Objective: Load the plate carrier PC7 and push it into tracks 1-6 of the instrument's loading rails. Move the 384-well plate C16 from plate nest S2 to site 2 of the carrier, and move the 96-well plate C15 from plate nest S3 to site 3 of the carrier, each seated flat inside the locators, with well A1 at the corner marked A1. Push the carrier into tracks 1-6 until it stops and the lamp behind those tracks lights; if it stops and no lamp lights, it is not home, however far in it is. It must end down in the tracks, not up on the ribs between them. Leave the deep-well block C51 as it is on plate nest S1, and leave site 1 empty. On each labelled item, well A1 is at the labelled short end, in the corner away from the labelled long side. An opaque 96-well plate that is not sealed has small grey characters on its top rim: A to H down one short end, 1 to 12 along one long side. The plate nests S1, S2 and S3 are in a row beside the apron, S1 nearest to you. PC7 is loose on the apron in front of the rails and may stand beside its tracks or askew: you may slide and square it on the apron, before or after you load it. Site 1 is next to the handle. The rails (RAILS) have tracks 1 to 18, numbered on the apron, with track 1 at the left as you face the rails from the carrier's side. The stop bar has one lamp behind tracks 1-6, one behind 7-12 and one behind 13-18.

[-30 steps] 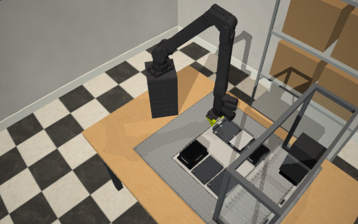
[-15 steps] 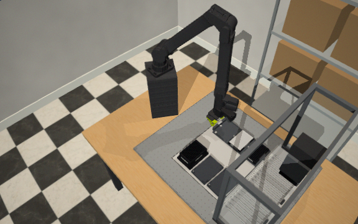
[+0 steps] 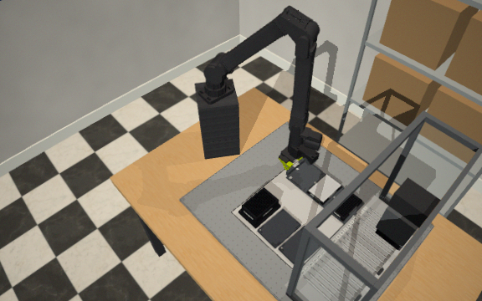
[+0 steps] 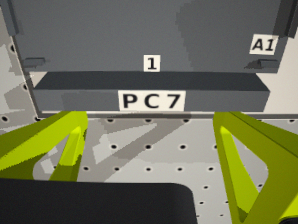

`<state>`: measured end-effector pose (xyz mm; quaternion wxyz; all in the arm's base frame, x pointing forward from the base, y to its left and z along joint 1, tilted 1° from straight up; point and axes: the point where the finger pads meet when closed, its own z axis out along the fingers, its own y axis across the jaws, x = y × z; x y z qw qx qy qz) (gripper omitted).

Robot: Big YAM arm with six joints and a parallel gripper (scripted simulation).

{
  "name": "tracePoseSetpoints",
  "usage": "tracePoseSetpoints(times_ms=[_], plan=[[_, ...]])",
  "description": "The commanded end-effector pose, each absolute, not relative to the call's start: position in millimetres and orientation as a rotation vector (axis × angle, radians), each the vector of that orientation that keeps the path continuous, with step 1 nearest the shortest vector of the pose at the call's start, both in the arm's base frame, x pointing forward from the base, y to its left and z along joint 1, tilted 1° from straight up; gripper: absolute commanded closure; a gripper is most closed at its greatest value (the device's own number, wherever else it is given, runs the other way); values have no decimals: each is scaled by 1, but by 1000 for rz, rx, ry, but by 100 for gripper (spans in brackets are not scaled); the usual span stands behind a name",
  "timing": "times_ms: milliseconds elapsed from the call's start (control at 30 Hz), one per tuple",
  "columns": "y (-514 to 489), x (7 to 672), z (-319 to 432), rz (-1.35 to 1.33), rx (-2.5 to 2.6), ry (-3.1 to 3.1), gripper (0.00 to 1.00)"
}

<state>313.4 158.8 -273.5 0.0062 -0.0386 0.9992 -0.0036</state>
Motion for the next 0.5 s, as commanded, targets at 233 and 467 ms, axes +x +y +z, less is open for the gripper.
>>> tracePoseSetpoints(times_ms=[233,467], plan=[[157,324,-275,-12,-122,3119,20],[157,326,-276,-15,-122,3122,20]])
